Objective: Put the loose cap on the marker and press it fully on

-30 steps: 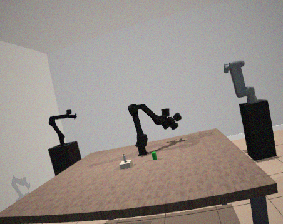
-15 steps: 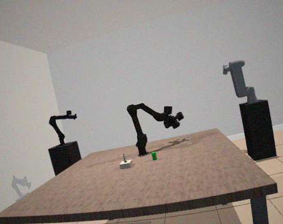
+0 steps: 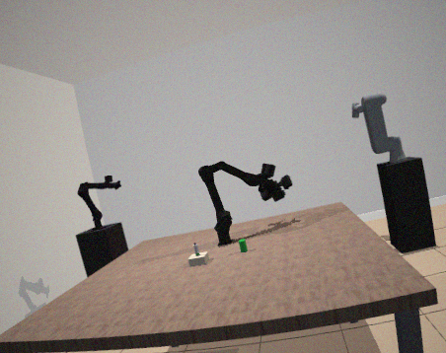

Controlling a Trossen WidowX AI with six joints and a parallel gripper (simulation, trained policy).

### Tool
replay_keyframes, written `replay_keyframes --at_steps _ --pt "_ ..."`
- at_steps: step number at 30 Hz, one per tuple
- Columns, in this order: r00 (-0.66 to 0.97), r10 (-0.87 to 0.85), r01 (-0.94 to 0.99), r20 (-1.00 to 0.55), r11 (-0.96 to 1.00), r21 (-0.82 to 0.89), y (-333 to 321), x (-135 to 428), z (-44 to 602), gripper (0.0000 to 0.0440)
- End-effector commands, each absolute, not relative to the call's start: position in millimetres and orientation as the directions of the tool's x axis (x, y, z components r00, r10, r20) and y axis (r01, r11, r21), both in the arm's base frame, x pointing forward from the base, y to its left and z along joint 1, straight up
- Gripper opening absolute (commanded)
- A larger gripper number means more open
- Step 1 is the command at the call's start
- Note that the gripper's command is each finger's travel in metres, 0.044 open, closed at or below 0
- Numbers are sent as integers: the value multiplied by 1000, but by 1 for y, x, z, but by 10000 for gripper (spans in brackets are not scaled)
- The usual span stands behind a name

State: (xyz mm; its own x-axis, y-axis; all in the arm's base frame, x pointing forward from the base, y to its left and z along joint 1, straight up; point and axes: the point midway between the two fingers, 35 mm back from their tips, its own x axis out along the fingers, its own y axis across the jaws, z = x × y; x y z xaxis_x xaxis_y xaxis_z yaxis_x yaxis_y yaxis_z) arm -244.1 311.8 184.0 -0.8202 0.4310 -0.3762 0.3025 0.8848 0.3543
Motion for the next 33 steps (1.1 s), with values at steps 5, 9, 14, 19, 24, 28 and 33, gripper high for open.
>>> replay_keyframes --at_steps 5,9,14,19,24,28,33 --pt "-797 444 311 -411 883 351 319 -227 190 315" --pt "-780 450 318 -434 884 343 322 -218 191 319" --pt "-759 457 328 -464 884 334 326 -205 191 321" --pt "-737 463 339 -492 883 324 329 -192 192 321" --pt "-714 469 350 -520 882 315 332 -179 192 320" --pt "-695 472 360 -541 881 307 333 -168 192 320" --pt "-672 476 373 -568 879 296 335 -154 192 321"
